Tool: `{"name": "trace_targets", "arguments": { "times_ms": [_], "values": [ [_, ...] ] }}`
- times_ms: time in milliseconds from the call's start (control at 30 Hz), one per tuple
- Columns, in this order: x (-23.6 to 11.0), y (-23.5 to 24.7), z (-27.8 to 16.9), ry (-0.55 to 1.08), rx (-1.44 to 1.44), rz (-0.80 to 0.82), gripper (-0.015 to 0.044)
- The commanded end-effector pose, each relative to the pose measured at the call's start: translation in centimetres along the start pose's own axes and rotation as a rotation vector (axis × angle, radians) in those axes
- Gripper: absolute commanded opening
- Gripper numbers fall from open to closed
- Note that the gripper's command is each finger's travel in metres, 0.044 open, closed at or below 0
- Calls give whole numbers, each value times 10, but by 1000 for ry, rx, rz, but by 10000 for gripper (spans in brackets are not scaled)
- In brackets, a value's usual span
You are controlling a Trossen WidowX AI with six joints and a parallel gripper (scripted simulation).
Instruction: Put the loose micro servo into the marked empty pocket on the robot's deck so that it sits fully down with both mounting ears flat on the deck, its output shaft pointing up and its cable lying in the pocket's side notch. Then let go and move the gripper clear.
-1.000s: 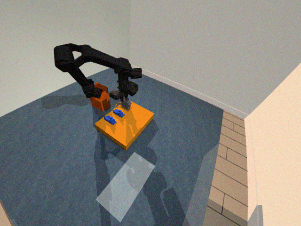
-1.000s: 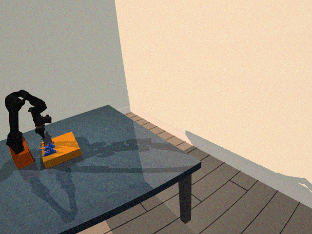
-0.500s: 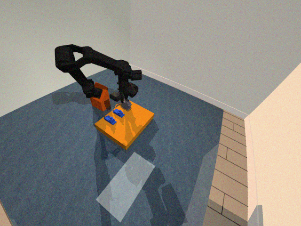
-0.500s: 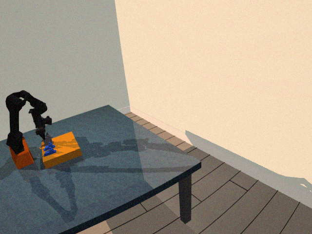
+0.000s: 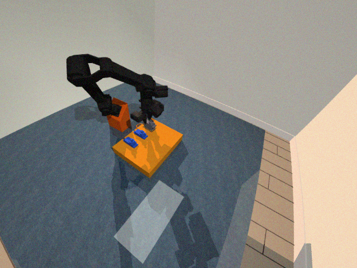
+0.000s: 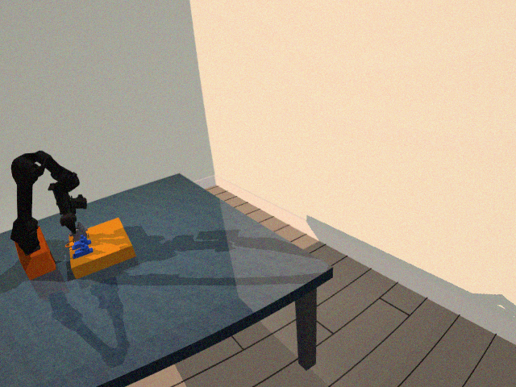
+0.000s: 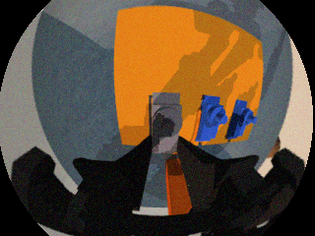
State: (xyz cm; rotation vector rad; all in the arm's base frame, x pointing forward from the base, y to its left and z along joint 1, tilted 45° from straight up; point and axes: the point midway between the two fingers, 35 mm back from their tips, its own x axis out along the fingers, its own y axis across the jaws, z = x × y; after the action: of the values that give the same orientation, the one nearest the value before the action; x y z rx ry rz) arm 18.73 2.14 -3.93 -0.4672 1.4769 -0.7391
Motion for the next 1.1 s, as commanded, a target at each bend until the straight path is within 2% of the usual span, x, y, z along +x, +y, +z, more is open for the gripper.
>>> {"name": "trace_targets", "arguments": {
  "times_ms": [0,1067],
  "values": [
    [4,0,0,-2,-5,-3,0],
    [28,0,0,-2,-5,-4,0]
  ]
}}
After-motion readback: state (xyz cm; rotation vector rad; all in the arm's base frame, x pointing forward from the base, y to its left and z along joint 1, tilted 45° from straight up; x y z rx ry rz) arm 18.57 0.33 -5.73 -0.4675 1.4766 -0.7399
